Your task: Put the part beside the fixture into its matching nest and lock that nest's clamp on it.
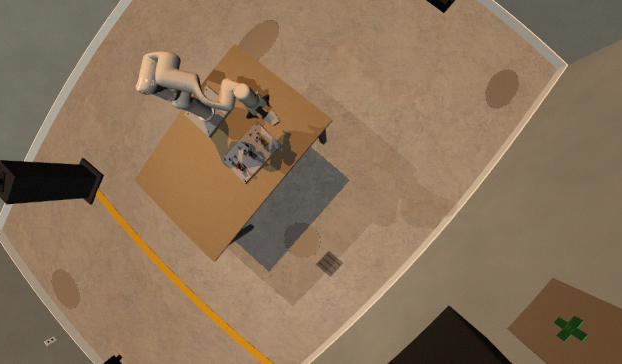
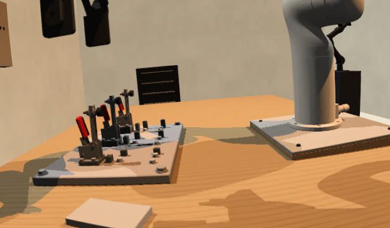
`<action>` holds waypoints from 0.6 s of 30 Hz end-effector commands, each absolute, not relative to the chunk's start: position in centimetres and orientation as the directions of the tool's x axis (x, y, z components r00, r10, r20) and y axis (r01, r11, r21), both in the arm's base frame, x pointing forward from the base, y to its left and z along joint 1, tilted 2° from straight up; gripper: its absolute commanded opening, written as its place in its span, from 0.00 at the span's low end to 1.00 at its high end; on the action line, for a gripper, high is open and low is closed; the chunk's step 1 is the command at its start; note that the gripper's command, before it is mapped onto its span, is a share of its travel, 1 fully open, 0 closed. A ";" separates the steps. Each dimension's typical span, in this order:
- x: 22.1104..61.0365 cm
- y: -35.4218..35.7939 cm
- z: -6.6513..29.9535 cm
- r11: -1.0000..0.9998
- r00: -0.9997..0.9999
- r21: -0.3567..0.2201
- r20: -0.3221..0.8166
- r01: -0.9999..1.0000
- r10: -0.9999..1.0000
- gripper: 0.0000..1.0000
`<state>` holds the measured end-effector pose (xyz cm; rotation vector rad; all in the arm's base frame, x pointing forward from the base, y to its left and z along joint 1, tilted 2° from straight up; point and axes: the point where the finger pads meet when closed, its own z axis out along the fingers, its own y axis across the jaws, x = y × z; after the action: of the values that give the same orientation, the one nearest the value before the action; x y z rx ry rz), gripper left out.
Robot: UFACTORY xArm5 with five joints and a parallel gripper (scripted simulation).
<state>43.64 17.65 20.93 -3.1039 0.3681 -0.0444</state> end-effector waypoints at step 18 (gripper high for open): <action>43.2 19.6 21.1 -0.972 0.972 -0.022 0.028 -0.234 -0.235 1.00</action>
<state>43.13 19.53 20.90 -3.1031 0.3694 -0.0423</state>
